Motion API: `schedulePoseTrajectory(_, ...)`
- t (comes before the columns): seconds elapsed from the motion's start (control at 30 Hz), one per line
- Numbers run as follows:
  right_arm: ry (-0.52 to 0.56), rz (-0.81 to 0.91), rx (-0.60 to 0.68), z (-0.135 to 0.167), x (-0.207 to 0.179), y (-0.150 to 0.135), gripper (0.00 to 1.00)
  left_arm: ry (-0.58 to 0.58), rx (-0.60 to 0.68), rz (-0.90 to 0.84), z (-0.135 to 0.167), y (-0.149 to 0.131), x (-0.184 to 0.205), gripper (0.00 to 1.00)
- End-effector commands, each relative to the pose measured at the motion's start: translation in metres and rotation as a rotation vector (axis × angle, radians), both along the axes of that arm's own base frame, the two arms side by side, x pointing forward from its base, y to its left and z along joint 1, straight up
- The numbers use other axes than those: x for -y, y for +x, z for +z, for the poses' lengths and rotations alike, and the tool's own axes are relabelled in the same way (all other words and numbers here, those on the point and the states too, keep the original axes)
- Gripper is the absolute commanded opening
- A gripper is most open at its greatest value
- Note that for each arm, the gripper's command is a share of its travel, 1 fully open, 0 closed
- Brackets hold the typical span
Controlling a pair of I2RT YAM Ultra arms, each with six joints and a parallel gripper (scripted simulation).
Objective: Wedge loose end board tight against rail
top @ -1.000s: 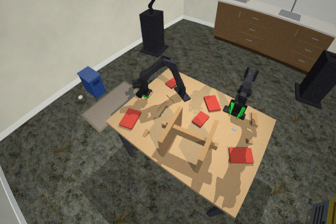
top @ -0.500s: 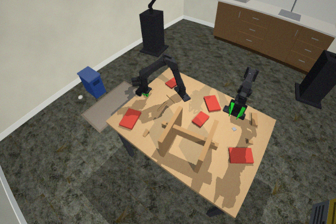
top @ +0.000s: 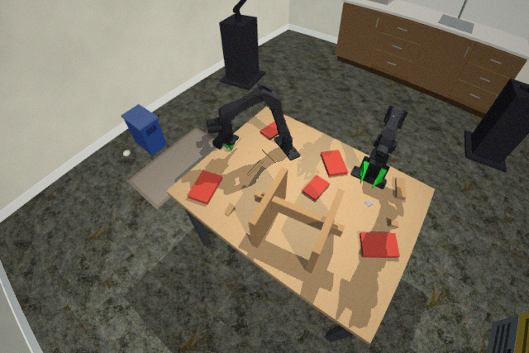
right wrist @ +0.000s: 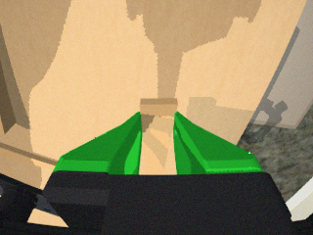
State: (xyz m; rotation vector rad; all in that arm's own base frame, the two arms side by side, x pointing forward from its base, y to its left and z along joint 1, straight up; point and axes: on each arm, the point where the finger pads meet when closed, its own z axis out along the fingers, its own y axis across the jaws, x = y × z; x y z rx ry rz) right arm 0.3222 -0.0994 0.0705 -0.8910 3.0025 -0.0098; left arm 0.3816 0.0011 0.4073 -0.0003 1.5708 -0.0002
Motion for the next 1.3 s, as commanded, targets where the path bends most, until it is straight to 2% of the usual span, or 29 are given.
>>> schedulePoseTrajectory(0.0,-0.004,0.000,0.057,0.021,-0.003,0.010,0.03,0.006,0.010,-0.006,0.004,-0.001,0.003,0.44)
schedulePoseTrajectory(0.13,-0.006,0.000,0.065,0.024,-0.002,0.011,0.03,0.006,0.010,-0.006,0.004,-0.001,0.003,0.44)
schedulePoseTrajectory(0.17,-0.015,0.014,0.108,0.026,-0.008,0.023,0.03,0.006,0.010,-0.006,0.004,-0.001,0.003,0.44)
schedulePoseTrajectory(0.3,-0.036,0.005,0.142,0.027,-0.008,0.033,0.03,0.006,0.010,-0.006,0.004,-0.001,0.003,0.44)
schedulePoseTrajectory(0.37,-0.049,-0.001,0.132,0.012,-0.016,0.028,0.03,0.006,0.010,-0.006,0.004,-0.001,0.003,0.44)
schedulePoseTrajectory(0.43,-0.072,-0.005,0.205,0.020,-0.024,0.046,0.03,0.006,0.010,-0.006,0.004,-0.001,0.003,0.44)
schedulePoseTrajectory(0.7,-0.102,0.011,0.389,0.038,-0.064,0.083,0.03,0.006,0.010,-0.006,0.004,-0.001,0.003,0.44)
schedulePoseTrajectory(0.83,-0.103,0.013,0.447,0.048,-0.074,0.094,0.03,0.006,0.010,-0.006,0.004,-0.001,0.003,0.44)
schedulePoseTrajectory(0.87,-0.100,0.019,0.445,0.042,-0.081,0.092,0.03,0.006,0.010,-0.006,0.004,-0.001,0.003,0.44)
schedulePoseTrajectory(1.0,-0.083,0.032,0.555,0.062,-0.107,0.111,0.03,0.006,0.010,-0.006,0.004,-0.001,0.003,0.44)
schedulePoseTrajectory(1.27,-0.034,0.042,0.714,0.086,-0.157,0.127,0.03,0.006,0.010,-0.006,0.004,-0.001,0.003,0.44)
